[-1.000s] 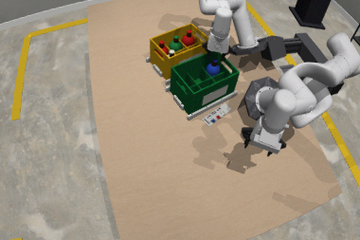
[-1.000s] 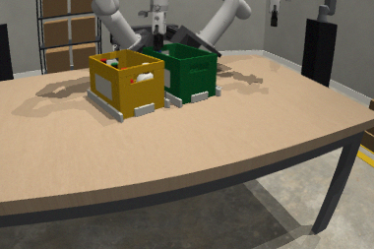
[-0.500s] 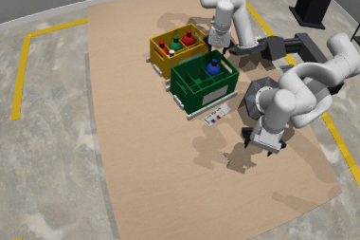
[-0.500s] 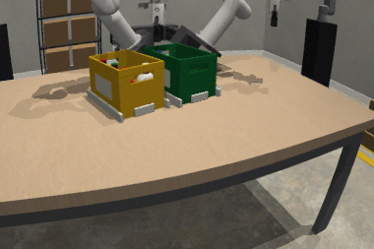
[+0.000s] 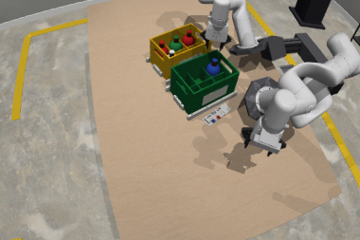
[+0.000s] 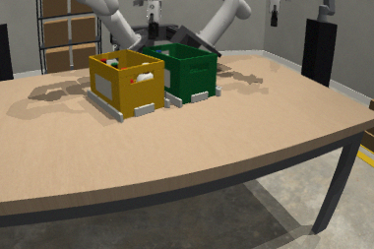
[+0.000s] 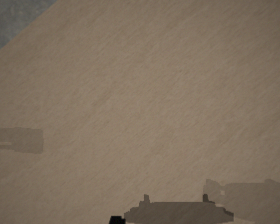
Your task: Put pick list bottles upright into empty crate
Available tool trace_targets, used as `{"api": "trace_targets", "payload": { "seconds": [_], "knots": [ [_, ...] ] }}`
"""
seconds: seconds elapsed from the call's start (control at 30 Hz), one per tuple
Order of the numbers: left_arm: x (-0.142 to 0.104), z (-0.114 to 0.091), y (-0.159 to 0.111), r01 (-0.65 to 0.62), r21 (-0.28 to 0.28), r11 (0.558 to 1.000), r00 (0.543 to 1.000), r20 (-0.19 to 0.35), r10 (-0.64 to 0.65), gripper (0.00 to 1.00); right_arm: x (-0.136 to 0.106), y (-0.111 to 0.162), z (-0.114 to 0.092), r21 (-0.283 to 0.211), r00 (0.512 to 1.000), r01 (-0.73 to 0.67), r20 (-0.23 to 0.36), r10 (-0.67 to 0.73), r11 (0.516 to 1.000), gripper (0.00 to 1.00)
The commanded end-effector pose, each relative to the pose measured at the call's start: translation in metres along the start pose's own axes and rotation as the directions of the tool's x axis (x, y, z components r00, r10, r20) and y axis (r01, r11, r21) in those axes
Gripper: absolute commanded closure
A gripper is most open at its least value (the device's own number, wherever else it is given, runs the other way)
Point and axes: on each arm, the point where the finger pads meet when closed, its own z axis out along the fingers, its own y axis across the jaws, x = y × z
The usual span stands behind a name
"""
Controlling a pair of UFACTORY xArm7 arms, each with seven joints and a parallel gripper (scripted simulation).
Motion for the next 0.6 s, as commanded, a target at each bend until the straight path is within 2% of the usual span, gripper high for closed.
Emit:
{"api": "trace_targets", "payload": {
  "seconds": [0.0, 0.57],
  "knots": [
    [0.001, -0.001, 0.0, 0.001, -0.001, 1.0, 1.0, -0.003, -0.001, 0.0, 0.014, -0.011, -0.003, -0.001, 1.0, 0.002, 0.01, -0.002, 1.0, 0.35],
    [0.001, -0.001, 0.0, 0.001, -0.001, 1.0, 1.0, -0.003, -0.001, 0.0, 0.072, -0.058, -0.002, 0.0, 1.0, 0.002, 0.009, -0.002, 1.0, 0.35]
  ]
}}
